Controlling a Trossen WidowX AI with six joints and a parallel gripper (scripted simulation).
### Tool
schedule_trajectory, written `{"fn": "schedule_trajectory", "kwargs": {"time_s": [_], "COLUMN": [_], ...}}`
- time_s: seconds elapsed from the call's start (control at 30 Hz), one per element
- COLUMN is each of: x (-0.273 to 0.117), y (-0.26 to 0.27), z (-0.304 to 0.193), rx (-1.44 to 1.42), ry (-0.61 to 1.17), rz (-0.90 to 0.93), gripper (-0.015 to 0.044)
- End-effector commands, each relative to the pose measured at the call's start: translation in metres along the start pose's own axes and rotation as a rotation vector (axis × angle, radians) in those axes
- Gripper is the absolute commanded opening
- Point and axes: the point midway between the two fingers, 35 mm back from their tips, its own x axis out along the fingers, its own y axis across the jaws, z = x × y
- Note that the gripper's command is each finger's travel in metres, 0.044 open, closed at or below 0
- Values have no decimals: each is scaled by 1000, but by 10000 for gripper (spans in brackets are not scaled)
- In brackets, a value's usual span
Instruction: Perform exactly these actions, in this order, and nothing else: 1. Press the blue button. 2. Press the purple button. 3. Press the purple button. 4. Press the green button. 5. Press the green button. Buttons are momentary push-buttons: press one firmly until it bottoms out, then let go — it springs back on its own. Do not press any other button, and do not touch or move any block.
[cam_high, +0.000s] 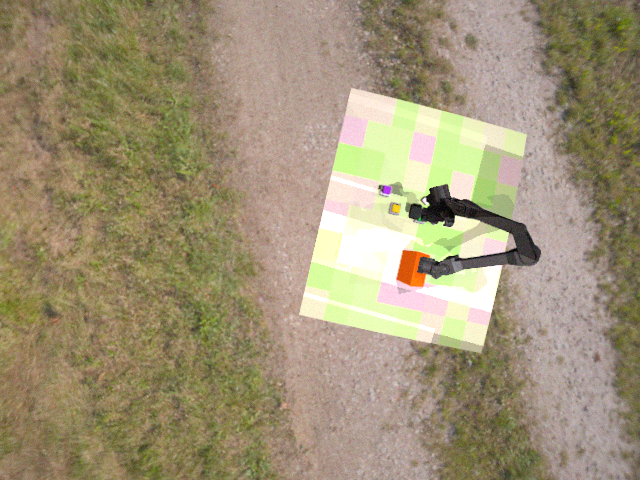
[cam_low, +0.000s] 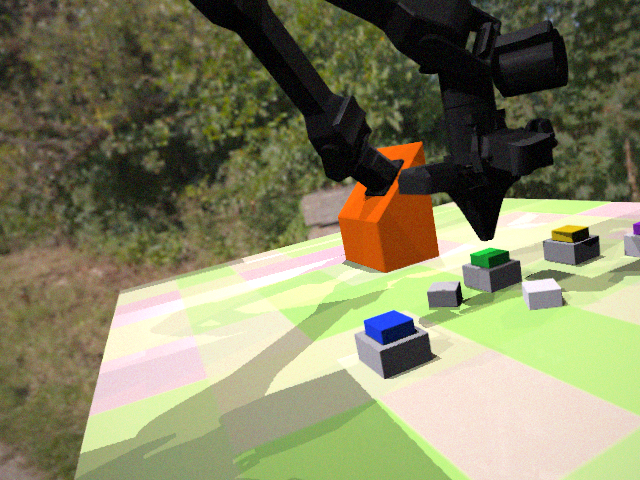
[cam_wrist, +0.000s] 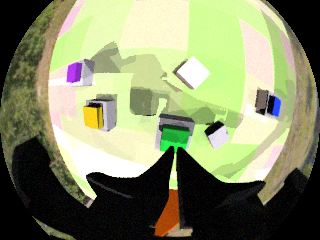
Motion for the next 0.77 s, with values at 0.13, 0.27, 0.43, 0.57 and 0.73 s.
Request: {"fn": "schedule_trajectory", "kwargs": {"time_s": [0.13, 0.27, 0.43, 0.57, 0.73], "x": [-24, -45, -67, -77, -78], "y": [28, 79, 148, 194, 196], "z": [18, 36, 41, 32, 31], "rx": [7, 5, 7, 12, 13], "ry": [-4, -6, -4, -3, -3], "rz": [20, 34, 34, 23, 22], "gripper": [125, 230, 361, 400, 400]}}
